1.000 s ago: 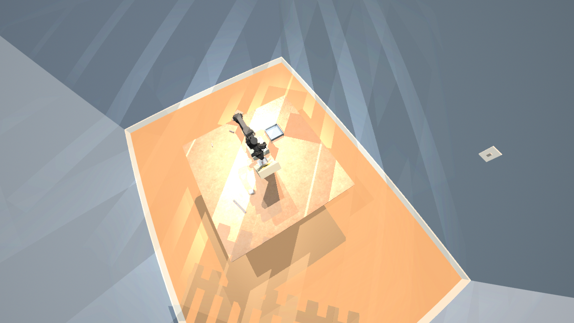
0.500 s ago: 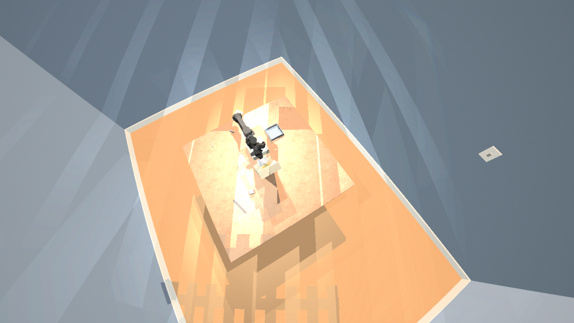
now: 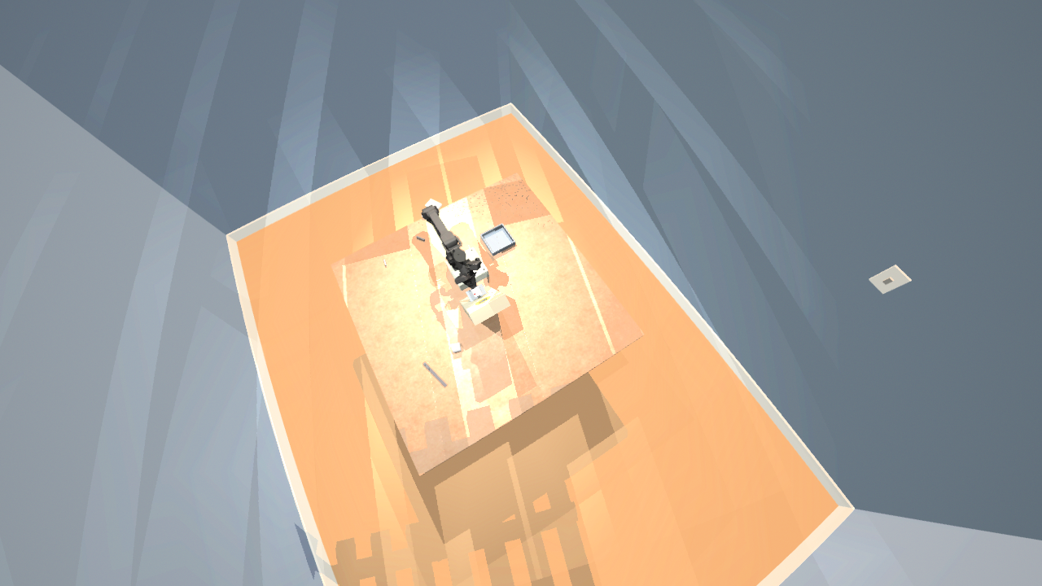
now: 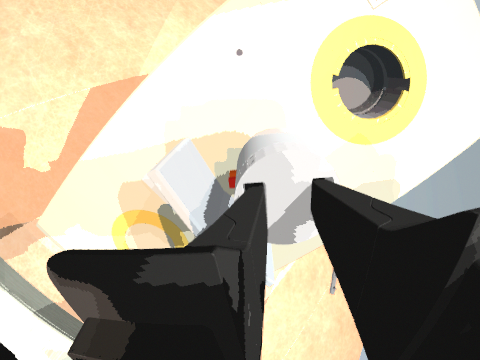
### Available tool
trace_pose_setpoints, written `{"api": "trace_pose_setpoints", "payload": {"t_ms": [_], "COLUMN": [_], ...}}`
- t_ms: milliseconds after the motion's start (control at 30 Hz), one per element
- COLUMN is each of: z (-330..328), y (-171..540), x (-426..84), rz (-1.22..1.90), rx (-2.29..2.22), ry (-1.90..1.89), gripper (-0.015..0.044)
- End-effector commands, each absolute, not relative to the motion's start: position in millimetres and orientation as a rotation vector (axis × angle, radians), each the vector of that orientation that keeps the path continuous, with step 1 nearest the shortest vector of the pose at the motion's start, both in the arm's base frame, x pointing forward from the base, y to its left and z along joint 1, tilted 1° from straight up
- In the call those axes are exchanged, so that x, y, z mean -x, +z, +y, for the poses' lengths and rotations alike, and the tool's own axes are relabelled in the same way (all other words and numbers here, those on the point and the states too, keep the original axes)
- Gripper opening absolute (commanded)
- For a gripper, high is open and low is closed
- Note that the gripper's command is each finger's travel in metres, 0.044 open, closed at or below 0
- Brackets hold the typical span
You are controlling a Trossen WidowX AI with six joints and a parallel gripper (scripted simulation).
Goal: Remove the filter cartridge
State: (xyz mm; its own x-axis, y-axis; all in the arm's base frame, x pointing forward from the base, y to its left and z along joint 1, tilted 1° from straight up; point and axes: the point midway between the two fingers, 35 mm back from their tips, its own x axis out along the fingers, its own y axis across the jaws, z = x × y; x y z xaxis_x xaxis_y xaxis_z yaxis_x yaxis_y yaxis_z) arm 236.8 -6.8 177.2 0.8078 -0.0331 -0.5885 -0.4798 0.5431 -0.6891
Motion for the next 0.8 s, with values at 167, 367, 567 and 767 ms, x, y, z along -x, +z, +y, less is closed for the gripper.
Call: {"api": "trace_pose_setpoints", "payload": {"t_ms": [167,367,567,767], "z": [-6.8,-7.4,-8.0,-8.2], "y": [179.2,176.8,230.3,243.9], "x": [-237.3,-236.0,-264.1,-272.5], "rz": [0.587,0.579,0.577,0.577], "rx": [0.973,0.972,0.972,0.972], "ry": [0.281,0.271,0.27,0.27], "gripper": [0.0104,0.0104,0.0104,0.0104]}}
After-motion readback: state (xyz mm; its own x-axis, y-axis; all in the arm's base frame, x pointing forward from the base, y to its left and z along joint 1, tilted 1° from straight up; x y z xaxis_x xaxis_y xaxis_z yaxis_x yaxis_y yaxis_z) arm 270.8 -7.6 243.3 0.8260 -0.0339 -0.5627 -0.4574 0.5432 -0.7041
